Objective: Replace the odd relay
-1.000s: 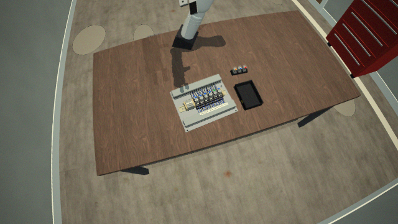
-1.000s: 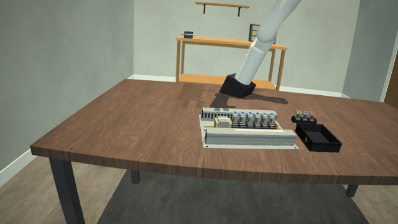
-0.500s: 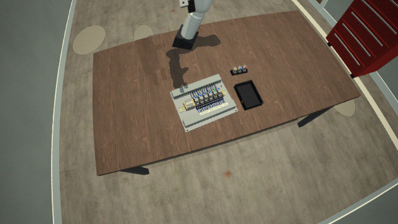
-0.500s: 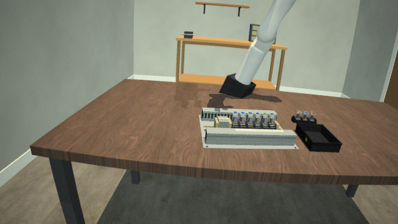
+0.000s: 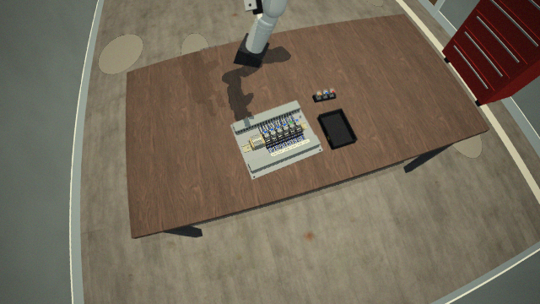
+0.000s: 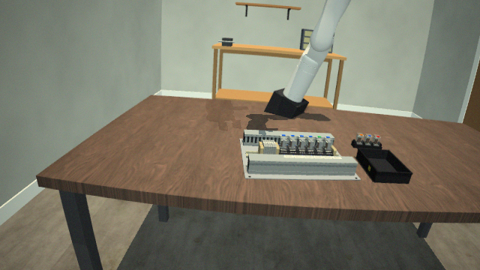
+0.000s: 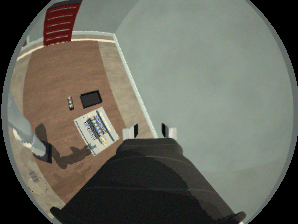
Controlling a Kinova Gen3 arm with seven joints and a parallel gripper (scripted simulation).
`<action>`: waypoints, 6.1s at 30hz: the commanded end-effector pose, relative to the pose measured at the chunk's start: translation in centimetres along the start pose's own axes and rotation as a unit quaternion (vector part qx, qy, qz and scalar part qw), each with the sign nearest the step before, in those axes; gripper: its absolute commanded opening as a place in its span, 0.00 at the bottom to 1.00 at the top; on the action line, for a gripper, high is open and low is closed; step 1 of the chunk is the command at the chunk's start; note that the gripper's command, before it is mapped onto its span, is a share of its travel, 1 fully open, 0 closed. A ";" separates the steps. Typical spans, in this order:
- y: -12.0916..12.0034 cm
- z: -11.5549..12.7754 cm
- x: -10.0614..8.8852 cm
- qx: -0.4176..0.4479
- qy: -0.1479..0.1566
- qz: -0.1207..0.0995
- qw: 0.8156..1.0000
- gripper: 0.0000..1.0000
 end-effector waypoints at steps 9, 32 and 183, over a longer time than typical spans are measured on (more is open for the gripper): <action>0.5 -0.2 0.0 -0.042 -0.013 -0.062 0.997 1.00; 0.7 -0.5 0.3 -0.114 -0.050 -0.174 0.977 1.00; 0.8 -0.7 0.4 -0.235 -0.091 -0.358 0.899 1.00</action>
Point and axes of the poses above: the point where the finger pads meet when closed, its own x axis out along the fingers, its own y axis across the jaws, z = x × y, the point moved 1 cm from there along -x, back along the fingers, and after that the axes turned 10 degrees about x, right-handed, at the moved point
